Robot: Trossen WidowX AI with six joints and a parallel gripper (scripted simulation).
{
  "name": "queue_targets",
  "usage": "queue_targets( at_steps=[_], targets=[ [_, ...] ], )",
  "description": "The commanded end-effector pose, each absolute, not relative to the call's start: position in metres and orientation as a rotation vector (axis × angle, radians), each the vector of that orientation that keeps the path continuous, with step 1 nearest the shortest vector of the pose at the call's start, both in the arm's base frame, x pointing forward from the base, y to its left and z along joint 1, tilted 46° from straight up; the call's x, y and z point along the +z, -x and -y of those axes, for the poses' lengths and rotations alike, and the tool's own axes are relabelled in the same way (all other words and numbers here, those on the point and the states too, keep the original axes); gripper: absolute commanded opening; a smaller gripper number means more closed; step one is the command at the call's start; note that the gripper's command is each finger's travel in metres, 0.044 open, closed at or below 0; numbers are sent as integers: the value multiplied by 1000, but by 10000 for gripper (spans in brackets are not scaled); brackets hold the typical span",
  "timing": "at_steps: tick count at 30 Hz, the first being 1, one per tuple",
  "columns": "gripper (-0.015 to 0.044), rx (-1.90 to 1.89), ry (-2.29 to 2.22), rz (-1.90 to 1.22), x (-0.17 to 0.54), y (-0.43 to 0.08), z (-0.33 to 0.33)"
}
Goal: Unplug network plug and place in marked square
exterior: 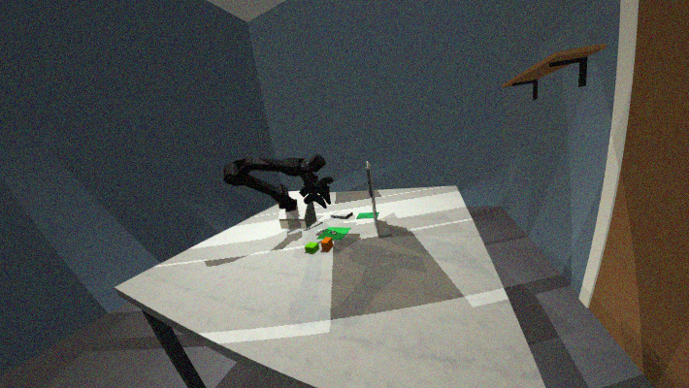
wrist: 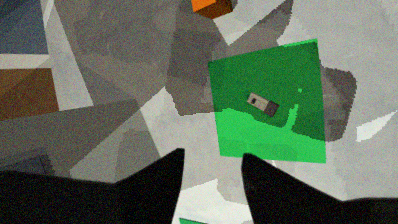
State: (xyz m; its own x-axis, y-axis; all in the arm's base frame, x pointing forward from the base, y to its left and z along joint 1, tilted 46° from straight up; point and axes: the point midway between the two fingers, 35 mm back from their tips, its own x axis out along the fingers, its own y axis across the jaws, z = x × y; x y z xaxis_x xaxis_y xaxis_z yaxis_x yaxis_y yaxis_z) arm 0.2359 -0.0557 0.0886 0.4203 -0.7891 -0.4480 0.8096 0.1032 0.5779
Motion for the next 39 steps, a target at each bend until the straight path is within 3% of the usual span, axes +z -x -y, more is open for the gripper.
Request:
queue_targets(
  at_steps=[1, 36, 39],
  targets=[
    [156, -1181, -880, -29, 94, -239, 49],
    [156, -1172, -878, -6, 161, -244, -13],
    [235, -1172, -878, -6, 161, -244, -13]
  ],
)
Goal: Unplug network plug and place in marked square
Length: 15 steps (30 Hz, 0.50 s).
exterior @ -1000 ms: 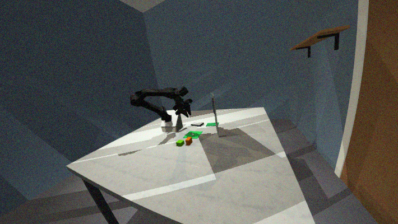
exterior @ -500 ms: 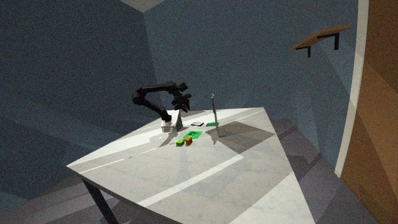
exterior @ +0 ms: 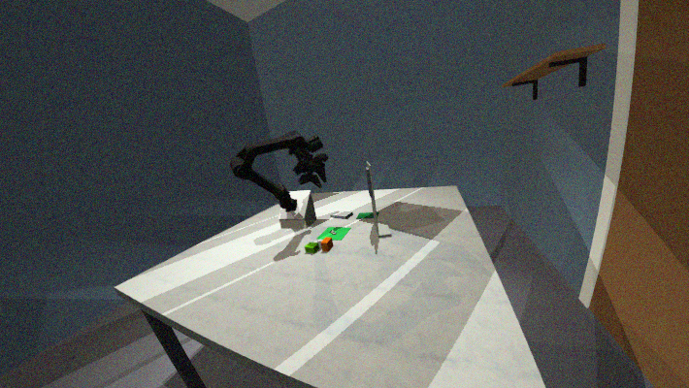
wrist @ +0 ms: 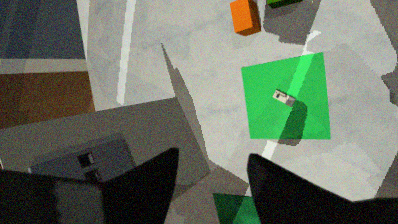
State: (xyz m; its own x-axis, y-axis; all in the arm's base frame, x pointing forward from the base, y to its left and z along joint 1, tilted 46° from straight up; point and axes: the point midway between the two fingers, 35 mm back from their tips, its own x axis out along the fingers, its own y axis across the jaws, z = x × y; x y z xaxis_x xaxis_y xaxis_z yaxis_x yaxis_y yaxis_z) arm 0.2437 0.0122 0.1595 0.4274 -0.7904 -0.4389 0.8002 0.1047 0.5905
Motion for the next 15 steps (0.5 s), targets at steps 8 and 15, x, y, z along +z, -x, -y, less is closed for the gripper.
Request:
queue_targets(
  at_steps=[8, 15],
  targets=[
    [440, -1172, -878, -6, 161, -244, -13],
    [440, -1172, -878, -6, 161, -244, -13]
  ],
)
